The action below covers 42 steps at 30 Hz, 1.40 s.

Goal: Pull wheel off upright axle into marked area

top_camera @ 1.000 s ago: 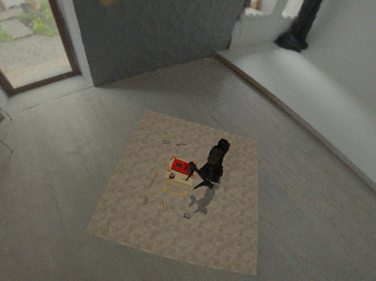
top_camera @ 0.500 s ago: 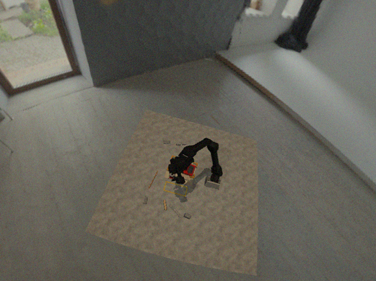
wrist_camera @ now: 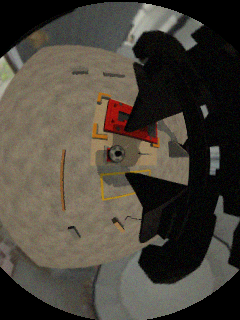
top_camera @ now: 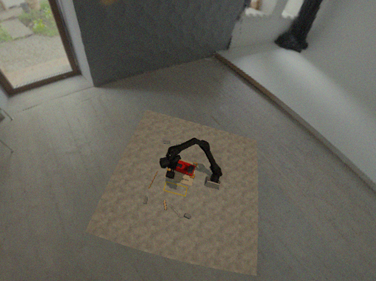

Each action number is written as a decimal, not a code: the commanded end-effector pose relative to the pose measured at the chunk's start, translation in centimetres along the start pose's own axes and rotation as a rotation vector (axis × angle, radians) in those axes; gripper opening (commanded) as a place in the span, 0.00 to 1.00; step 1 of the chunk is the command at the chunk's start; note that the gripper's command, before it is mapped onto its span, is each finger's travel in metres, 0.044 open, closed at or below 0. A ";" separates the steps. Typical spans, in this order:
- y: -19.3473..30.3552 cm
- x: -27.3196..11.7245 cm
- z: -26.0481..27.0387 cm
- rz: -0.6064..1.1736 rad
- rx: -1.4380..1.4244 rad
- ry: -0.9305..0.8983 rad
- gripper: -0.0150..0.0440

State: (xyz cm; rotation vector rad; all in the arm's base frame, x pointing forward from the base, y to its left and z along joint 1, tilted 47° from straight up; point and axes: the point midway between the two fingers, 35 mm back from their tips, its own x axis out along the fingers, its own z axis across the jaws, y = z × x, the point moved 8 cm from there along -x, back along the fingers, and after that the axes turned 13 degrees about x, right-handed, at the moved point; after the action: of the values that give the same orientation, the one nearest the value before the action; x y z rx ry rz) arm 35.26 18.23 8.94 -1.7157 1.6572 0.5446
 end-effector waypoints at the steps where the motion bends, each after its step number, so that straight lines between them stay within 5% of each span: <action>1: 0.4 0.3 0.2 0.008 0.002 0.021 0.76; 9: 0.7 0.7 0.1 0.008 0.002 0.020 0.76; 25: 0.8 7.8 -0.4 0.006 0.002 0.024 0.76; 28: 0.7 7.5 -0.3 0.017 0.005 0.025 0.63; 37: 0.7 7.5 -0.3 0.017 0.005 0.025 0.53; 42: 0.7 7.4 -0.3 0.017 0.005 0.025 0.31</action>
State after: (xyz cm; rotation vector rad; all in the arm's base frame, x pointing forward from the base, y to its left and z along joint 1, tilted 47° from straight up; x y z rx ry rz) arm 35.30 12.88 3.69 -1.7147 1.6897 0.5296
